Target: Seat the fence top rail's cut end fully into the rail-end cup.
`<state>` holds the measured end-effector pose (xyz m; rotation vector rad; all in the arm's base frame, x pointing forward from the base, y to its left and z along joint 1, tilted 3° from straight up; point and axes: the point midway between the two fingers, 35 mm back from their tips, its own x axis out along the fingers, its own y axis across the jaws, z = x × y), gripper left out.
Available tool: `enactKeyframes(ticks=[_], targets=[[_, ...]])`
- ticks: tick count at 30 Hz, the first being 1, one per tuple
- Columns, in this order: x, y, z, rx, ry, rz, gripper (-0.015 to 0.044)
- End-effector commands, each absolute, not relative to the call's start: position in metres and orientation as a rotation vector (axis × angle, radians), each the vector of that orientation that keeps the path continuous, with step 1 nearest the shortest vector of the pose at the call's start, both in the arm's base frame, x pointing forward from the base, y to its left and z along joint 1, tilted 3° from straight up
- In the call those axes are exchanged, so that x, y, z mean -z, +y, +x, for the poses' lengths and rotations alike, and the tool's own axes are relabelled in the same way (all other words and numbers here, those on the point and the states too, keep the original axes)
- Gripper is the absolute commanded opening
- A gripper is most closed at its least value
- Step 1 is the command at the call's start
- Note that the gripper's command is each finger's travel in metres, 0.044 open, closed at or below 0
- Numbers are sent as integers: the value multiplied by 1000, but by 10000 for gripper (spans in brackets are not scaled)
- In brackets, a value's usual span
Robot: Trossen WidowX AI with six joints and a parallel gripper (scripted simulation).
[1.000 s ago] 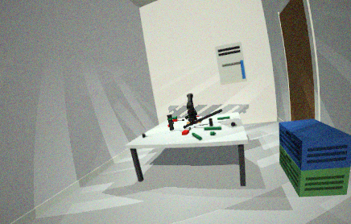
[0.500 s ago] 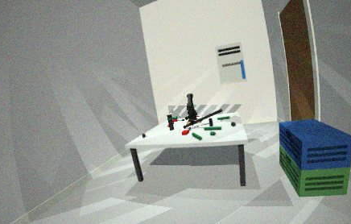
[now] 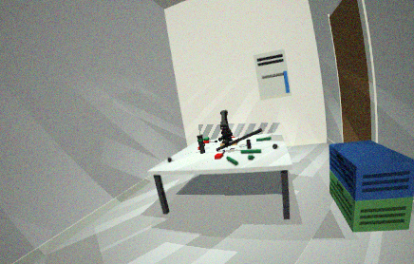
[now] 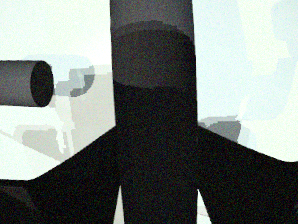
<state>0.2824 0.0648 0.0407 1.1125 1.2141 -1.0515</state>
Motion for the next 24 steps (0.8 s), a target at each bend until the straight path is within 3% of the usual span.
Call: enactKeyframes(ticks=[1,16,24], targets=[[-48,63,283,1055,1198,1101,0],[-127,24,282,1187,942,897,0],[-130,23,281,1190,935,891,0]])
